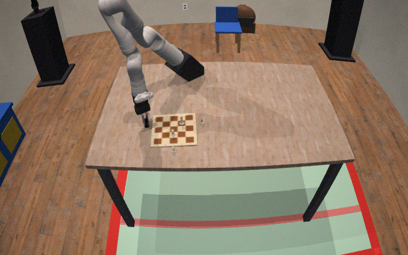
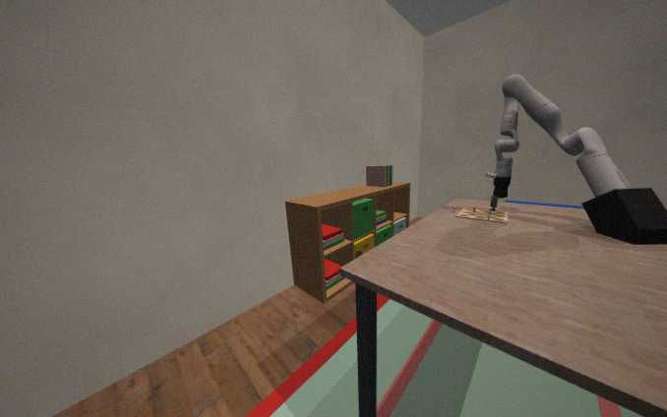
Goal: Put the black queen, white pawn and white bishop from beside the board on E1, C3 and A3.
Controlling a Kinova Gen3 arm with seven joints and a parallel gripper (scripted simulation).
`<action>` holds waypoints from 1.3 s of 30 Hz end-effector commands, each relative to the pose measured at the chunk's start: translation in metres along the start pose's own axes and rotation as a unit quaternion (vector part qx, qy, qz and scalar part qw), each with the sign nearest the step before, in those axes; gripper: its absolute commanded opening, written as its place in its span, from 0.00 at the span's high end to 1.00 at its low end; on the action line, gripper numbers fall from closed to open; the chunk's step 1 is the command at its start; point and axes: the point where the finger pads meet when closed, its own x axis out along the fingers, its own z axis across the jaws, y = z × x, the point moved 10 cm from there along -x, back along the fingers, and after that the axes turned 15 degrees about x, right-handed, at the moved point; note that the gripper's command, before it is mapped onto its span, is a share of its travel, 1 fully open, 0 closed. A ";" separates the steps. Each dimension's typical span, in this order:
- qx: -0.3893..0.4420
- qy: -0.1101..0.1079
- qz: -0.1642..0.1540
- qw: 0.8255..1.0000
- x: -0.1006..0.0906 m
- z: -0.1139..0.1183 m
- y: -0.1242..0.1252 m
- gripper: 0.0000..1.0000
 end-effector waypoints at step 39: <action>0.000 0.000 0.000 1.000 -0.014 0.000 0.000 1.00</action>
